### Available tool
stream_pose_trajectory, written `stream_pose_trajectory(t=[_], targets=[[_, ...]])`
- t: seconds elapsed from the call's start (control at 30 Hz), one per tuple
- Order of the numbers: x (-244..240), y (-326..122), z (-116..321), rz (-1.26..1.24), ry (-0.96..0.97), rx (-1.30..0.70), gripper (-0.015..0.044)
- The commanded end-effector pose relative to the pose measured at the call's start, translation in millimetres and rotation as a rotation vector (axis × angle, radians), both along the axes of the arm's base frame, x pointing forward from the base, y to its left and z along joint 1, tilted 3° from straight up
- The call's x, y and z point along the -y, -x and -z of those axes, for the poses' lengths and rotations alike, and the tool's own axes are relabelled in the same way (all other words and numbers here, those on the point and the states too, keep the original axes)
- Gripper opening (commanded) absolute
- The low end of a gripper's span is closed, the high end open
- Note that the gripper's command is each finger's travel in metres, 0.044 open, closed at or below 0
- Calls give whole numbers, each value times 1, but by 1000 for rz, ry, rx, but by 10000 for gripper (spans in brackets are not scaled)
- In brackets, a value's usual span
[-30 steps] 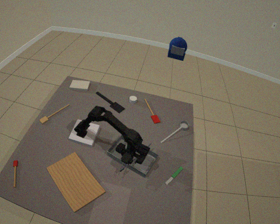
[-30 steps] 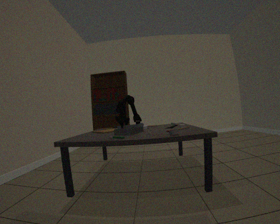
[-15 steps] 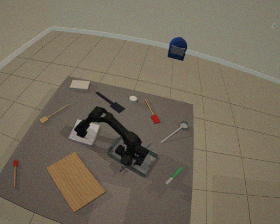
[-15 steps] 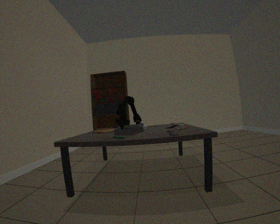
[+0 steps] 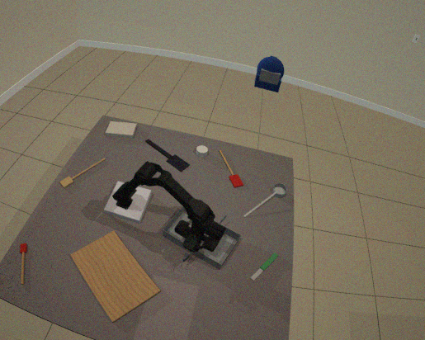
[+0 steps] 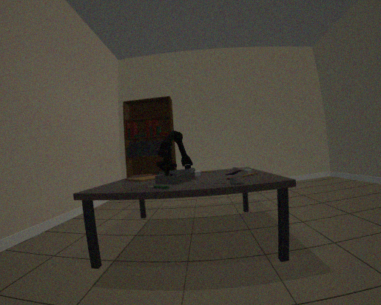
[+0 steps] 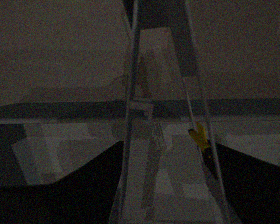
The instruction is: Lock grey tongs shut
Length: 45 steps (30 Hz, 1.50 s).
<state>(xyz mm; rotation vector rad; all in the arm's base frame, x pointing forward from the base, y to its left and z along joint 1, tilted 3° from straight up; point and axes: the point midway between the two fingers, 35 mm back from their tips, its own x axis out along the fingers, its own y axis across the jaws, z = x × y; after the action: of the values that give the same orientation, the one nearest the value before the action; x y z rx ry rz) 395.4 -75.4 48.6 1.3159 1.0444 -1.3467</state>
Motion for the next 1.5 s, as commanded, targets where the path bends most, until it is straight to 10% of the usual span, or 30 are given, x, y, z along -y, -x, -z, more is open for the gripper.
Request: stream_pose_trajectory(t=[0.0,1.33,1.47], targets=[[0,0,0,0,0,2,281],[0,0,0,0,0,2,15],[0,0,0,0,0,2,-90]])
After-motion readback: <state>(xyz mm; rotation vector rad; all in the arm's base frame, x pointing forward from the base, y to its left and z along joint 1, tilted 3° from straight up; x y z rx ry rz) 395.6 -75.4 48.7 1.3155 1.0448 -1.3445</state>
